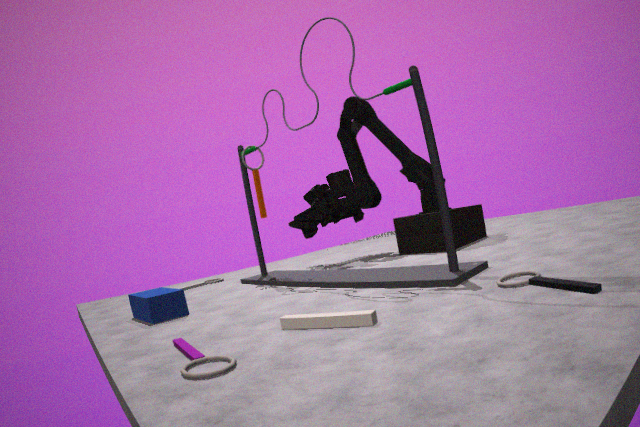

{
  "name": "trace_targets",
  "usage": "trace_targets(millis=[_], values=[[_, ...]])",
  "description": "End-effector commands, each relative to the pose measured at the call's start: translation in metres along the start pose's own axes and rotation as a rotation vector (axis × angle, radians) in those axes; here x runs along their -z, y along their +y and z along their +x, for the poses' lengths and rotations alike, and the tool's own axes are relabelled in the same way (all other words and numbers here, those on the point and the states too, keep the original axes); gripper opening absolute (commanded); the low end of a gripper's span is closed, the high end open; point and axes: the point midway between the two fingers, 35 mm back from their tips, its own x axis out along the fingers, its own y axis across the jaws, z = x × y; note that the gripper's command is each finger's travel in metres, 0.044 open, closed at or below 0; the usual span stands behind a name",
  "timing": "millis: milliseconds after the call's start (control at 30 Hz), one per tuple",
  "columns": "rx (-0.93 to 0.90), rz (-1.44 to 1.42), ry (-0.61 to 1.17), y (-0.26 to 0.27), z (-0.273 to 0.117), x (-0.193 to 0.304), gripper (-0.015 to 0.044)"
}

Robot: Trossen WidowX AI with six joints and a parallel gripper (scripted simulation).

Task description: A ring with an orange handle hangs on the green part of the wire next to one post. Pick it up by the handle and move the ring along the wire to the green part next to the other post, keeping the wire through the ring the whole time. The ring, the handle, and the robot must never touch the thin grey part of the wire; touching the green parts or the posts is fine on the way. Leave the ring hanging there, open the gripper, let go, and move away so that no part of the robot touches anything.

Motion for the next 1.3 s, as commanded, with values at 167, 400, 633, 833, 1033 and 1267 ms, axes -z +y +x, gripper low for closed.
trace_targets(millis=[167, 400, 633, 833, 1033, 1267], values=[[-0.119, -0.366, -0.028, 0.019, 0.041, -0.043, 0.016], [-0.119, -0.366, -0.028, 0.019, 0.041, -0.043, 0.016], [-0.119, -0.366, -0.028, 0.019, 0.047, -0.044, 0.016], [-0.119, -0.367, -0.028, 0.019, 0.056, -0.044, 0.016], [-0.119, -0.367, -0.029, 0.02, 0.065, -0.045, 0.016], [-0.119, -0.367, -0.03, 0.021, 0.077, -0.045, 0.016]])
